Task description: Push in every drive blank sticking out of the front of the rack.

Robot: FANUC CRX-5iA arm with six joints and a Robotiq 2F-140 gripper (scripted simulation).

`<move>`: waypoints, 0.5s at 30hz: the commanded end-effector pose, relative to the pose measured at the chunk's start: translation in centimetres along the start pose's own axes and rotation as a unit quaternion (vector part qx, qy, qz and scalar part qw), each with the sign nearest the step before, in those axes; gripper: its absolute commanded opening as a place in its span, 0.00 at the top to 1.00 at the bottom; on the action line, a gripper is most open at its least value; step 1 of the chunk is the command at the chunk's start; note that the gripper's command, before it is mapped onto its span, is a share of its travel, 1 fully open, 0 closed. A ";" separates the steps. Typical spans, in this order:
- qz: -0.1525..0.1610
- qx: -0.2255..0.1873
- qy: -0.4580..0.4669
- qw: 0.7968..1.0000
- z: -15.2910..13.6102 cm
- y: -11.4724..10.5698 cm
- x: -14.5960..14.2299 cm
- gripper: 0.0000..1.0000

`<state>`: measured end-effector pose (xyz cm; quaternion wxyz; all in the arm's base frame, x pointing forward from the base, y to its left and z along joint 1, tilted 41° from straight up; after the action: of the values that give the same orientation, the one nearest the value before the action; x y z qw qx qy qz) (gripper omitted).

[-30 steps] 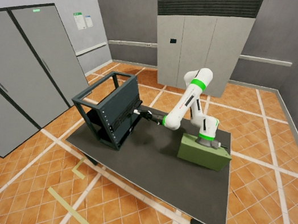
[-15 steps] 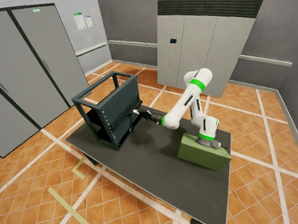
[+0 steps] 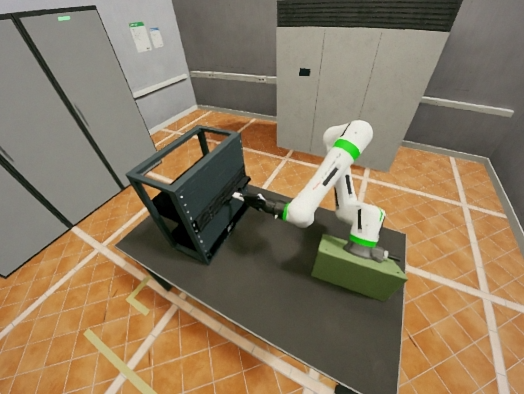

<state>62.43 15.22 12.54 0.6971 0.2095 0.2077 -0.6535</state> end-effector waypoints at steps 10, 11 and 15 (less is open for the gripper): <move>0.001 0.000 0.000 1.000 0.0 0.6 -0.1 0.90; 0.001 0.000 0.000 1.000 0.0 0.6 -0.1 0.90; 0.001 0.000 0.000 1.000 0.0 0.7 -0.1 0.90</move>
<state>63.07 15.26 12.55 0.6970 0.2095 0.2077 -0.6535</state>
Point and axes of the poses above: the point where the finger pads meet when closed, its own y axis out along the fingers, its own x axis across the jaws, z = x × y, the point moved 3 cm from there along -y, back along the fingers, and after that the axes turned 15 degrees about -y, right-handed, at the moved point
